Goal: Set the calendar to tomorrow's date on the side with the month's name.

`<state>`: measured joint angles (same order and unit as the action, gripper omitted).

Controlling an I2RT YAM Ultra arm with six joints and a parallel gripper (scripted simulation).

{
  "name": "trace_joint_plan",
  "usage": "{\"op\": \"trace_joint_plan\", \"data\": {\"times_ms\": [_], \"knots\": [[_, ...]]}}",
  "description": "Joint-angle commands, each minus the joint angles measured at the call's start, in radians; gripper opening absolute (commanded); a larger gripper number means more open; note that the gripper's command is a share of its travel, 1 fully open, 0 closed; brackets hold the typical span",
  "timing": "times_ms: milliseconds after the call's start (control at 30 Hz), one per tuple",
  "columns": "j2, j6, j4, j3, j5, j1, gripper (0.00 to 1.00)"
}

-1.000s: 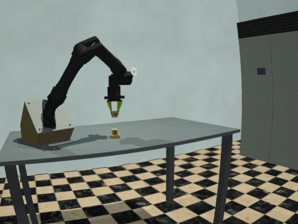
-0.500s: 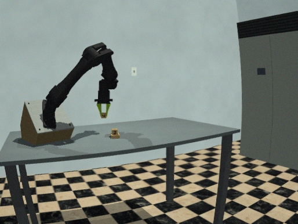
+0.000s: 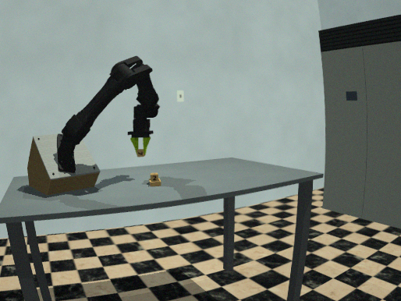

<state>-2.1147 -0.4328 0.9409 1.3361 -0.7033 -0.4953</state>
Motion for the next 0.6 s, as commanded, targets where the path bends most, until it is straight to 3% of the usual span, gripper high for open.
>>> {"op": "trace_joint_plan", "data": {"times_ms": [0,200,433,567], "knots": [[0.028,0.012,-0.018,0.005,0.003,-0.021,0.26],[-0.018,-0.024,-0.065,-0.039,-0.004,0.017,0.26],[-0.05,-0.09,-0.189,-0.088,-0.01,0.068,0.26],[-0.035,-0.119,-0.242,-0.108,-0.009,0.07,0.26]]}}
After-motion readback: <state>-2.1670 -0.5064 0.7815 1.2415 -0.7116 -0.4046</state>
